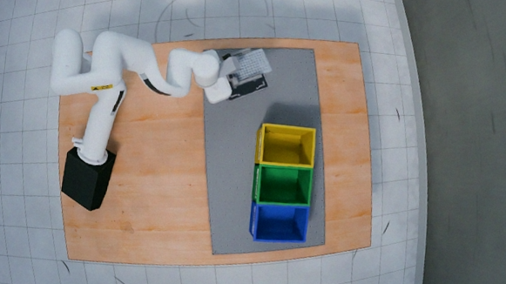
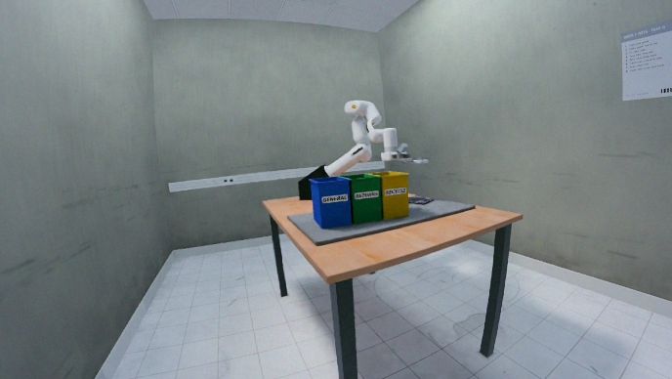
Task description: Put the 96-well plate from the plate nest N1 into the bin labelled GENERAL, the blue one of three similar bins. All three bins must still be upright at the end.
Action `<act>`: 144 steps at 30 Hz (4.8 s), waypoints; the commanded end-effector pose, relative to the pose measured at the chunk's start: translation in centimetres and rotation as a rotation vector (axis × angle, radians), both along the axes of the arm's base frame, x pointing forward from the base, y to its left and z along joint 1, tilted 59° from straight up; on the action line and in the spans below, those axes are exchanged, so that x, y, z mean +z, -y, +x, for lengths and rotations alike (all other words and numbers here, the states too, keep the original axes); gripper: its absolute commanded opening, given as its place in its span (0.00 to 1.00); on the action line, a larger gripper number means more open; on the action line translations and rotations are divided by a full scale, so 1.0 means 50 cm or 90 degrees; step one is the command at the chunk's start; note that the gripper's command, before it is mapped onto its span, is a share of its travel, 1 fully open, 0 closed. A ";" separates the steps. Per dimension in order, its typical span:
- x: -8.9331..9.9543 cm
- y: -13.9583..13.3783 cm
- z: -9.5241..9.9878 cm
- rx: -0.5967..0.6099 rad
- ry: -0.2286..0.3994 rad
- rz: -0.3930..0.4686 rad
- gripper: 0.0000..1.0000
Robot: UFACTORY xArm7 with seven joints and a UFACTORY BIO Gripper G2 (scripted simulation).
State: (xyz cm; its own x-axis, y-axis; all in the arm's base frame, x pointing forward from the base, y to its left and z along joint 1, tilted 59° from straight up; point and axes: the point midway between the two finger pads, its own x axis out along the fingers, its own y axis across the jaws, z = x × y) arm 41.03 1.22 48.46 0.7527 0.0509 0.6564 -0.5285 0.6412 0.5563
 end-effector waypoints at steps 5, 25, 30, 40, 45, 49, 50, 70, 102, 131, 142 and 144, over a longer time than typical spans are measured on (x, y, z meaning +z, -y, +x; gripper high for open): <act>-0.020 0.024 0.013 -0.055 -0.080 0.043 0.00; -0.100 0.099 0.061 -0.152 -0.225 0.117 0.00; -0.113 0.111 0.069 -0.152 -0.225 0.117 0.00; -0.158 0.153 0.096 -0.152 -0.225 0.117 0.00; -0.172 0.166 0.104 -0.152 -0.225 0.117 0.00; -0.190 0.183 0.115 -0.152 -0.225 0.117 0.00; -0.194 0.187 0.117 -0.152 -0.225 0.117 0.00; -0.275 0.262 0.165 -0.152 -0.225 0.117 0.00; -0.400 0.380 0.239 -0.152 -0.225 0.116 0.00; -0.512 0.485 0.305 -0.153 -0.225 0.116 0.00; -0.561 0.531 0.335 -0.153 -0.225 0.116 0.00; -0.570 0.539 0.340 -0.153 -0.225 0.115 0.00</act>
State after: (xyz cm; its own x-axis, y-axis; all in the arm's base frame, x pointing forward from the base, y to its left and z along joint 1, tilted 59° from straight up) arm 57.19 -24.39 21.03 0.9097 -0.2431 0.3368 -0.1333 0.5971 0.7910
